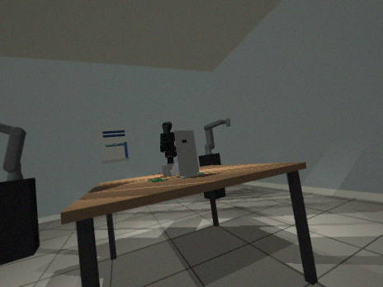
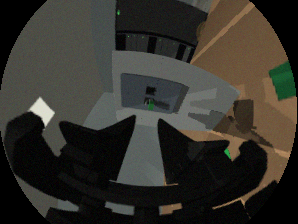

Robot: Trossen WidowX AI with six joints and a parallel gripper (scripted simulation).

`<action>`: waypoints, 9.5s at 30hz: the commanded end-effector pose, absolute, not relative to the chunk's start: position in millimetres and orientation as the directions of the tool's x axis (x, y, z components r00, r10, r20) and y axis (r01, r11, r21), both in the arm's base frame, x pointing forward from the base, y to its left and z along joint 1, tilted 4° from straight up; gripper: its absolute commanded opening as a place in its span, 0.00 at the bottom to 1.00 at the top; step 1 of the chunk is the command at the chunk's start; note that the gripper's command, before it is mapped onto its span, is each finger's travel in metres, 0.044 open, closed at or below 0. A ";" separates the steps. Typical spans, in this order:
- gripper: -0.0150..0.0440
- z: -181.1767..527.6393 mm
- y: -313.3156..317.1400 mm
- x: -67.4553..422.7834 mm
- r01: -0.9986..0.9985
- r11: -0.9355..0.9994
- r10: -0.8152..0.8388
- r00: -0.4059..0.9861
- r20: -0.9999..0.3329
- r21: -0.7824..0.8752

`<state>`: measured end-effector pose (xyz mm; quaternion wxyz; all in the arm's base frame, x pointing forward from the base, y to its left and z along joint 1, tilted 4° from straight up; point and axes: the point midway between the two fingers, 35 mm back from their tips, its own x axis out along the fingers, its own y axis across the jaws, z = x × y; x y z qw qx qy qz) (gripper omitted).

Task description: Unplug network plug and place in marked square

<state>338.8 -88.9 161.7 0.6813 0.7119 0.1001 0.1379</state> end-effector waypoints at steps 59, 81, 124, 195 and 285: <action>0.25 161.3 -84.2 382.7 -0.042 -0.053 0.329 0.942 0.057 0.998; 0.25 160.2 -85.4 367.7 -0.041 -0.053 0.329 0.943 0.056 0.998; 0.25 157.9 -91.0 336.7 -0.038 -0.053 0.329 0.943 0.053 0.998; 0.25 192.7 -79.4 315.6 0.059 -0.065 0.336 0.941 -0.034 0.996; 0.25 -9.8 52.8 290.9 0.633 0.449 0.394 0.493 -0.776 0.631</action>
